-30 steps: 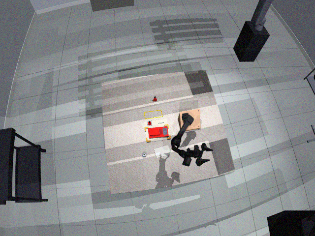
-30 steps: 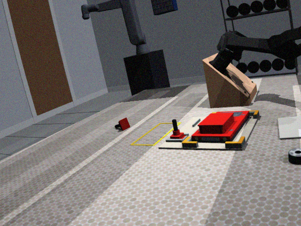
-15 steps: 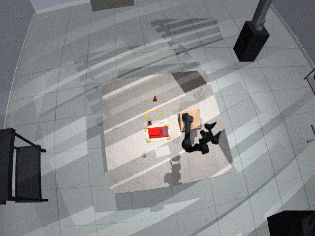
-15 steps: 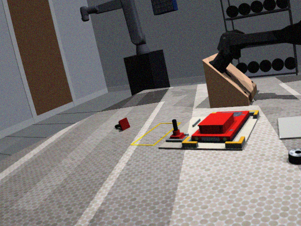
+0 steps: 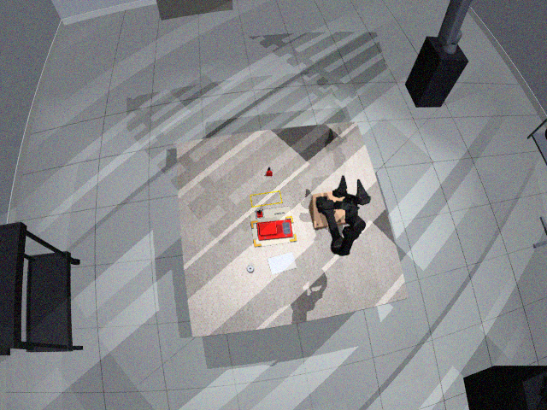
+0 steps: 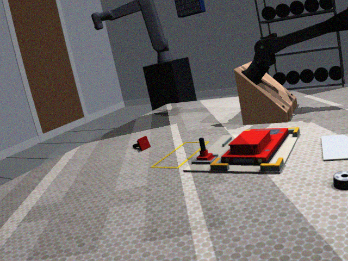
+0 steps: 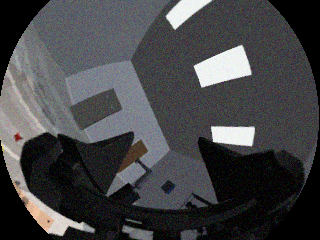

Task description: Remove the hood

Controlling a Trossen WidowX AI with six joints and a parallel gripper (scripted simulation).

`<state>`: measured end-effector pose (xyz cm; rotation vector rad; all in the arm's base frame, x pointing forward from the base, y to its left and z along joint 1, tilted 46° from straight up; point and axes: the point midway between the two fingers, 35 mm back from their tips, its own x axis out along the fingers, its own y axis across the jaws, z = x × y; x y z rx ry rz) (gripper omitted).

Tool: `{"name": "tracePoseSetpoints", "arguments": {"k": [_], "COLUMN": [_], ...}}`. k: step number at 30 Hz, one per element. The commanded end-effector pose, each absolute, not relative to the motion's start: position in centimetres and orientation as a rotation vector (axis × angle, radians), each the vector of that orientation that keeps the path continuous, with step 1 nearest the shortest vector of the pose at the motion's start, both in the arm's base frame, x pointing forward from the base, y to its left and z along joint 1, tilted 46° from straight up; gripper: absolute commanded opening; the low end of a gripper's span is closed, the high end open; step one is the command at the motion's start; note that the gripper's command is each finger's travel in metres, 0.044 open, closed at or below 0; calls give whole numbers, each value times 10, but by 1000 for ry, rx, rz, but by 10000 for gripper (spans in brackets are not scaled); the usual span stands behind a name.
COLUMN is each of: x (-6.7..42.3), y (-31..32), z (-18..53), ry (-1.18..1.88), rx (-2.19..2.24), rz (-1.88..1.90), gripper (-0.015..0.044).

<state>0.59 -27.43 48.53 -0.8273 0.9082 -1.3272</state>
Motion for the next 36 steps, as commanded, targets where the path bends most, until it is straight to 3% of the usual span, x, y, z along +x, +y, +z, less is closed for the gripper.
{"name": "tracePoseSetpoints", "arguments": {"k": [1, 18, 30, 36], "x": [37, 192, 298, 328], "y": [-295, -305, -227, -182], "z": [458, 342, 229, 195], "ry": [862, 793, 864, 898], "rx": [-754, -456, -163, -64], "rz": [-1189, -620, -135, 35], "gripper": [440, 440, 440, 440]}}
